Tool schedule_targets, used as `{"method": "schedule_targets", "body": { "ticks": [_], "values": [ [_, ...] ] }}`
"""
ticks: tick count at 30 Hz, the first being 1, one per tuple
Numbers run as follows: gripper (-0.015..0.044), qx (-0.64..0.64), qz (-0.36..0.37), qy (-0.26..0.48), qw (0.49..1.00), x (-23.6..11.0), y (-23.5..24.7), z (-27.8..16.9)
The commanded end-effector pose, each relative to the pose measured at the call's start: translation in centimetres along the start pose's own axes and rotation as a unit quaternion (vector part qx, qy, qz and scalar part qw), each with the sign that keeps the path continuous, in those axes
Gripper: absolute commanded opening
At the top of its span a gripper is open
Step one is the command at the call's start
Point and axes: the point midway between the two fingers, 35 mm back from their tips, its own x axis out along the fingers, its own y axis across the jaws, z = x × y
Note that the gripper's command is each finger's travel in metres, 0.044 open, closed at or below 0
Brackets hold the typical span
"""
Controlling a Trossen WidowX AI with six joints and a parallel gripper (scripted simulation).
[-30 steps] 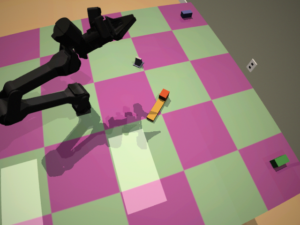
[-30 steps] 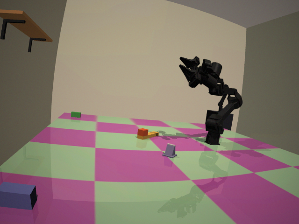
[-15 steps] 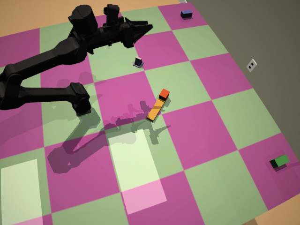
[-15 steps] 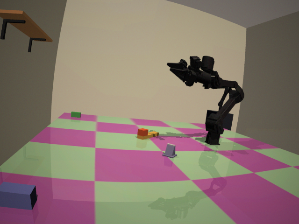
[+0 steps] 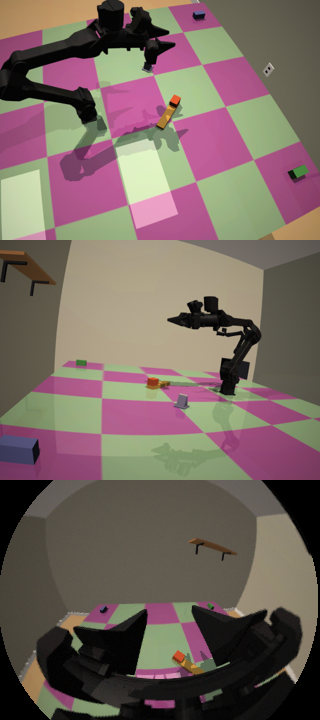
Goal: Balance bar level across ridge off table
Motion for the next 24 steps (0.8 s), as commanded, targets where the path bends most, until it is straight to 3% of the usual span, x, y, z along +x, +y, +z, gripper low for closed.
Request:
{"method": "schedule_targets", "body": {
  "ticks": [1, 13, 24],
  "values": [
    [0.0315, 0.043, -0.003, 0.037, 0.998, 1.0, -0.2, -1.0],
    [0.0315, 0.204, -0.045, 0.144, 0.967, 3.5, -1.6, -4.0],
    [0.0315, 0.349, -0.114, 0.228, 0.902, 4.9, -3.2, -6.9]
  ]
}}
